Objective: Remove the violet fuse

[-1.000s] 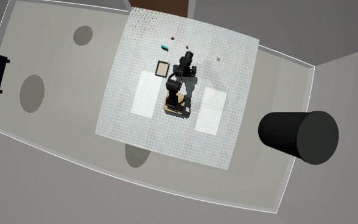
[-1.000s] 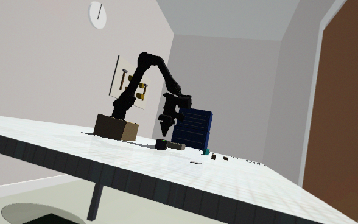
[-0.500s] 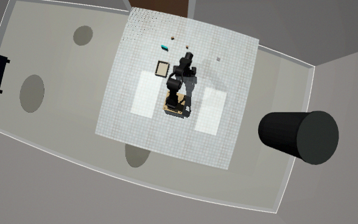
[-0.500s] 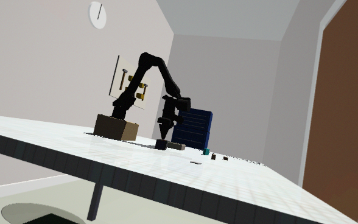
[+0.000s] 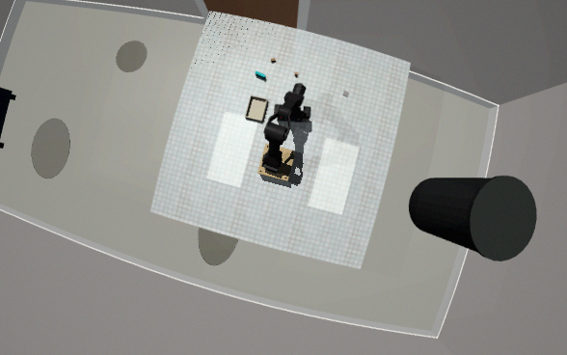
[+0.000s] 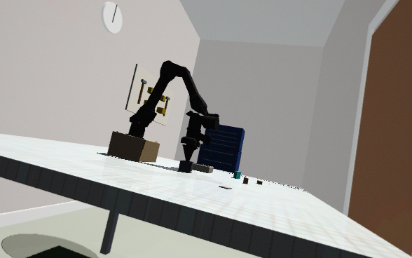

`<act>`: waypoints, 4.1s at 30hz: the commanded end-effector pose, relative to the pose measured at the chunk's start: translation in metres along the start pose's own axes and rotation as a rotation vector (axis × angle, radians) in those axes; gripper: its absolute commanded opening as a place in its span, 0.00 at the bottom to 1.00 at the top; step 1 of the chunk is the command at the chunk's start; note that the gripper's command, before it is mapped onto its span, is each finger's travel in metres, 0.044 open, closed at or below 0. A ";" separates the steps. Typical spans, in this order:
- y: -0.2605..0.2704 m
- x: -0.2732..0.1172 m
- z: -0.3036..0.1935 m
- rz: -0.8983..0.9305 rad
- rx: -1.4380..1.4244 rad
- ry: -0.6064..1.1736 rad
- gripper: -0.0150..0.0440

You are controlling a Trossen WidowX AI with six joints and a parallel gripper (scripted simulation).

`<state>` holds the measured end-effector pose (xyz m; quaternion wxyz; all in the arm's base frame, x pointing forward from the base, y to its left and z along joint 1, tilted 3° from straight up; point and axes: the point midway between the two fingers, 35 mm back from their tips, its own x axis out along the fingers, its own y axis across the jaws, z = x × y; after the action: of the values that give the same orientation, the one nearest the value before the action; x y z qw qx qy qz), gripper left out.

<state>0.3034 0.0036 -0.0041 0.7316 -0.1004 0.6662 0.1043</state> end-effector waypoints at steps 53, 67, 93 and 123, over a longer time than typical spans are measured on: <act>0.000 -0.012 0.000 0.001 -0.002 0.004 0.25; 0.000 -0.019 0.000 0.001 -0.003 0.005 0.25; 0.000 -0.032 -0.001 0.001 -0.004 0.005 0.25; 0.040 -0.057 0.019 0.006 -0.004 0.005 0.25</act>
<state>0.3038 0.0317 0.0545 0.7312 -0.1003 0.6659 0.1084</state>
